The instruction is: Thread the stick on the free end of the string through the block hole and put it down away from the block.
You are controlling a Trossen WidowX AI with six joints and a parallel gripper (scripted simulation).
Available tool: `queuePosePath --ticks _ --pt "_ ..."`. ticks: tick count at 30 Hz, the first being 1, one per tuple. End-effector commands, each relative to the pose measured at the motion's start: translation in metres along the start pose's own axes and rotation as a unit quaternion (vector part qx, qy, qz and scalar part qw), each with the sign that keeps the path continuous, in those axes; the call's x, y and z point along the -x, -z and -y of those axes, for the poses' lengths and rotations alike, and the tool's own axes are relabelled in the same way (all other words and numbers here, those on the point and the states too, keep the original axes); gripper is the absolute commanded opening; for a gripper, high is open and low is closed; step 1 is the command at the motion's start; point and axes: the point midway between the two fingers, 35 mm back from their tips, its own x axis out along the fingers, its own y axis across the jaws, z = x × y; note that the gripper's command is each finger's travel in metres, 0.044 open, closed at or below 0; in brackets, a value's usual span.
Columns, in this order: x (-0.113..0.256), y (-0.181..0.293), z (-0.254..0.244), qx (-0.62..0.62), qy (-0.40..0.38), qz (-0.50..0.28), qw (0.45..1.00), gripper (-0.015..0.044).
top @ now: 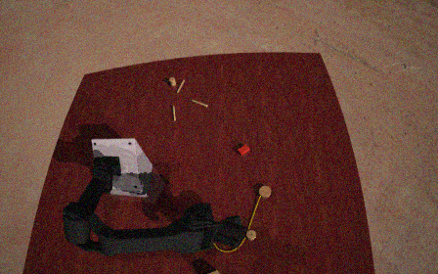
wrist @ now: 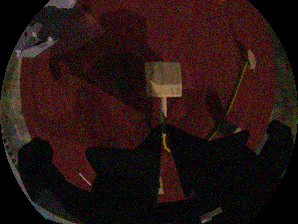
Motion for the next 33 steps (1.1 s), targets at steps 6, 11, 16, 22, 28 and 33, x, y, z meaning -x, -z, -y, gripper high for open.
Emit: queuePosePath --ticks 6,11,16,22,28,33 --pt "-0.001 -0.013 -0.001 -0.002 -0.002 -0.001 1.000 0.0000" --pt "-0.001 -0.020 -0.001 -0.002 -0.002 0.000 1.000 0.0000" --pt "-0.001 -0.027 -0.002 -0.002 -0.003 0.000 1.000 0.0000" --pt "0.000 -0.026 0.000 -0.001 0.002 0.000 1.000 0.0026" --pt "0.000 -0.026 0.000 -0.001 0.002 0.000 1.000 0.0124" --pt "0.057 -0.026 0.003 -0.001 0.002 0.003 1.000 0.0124"
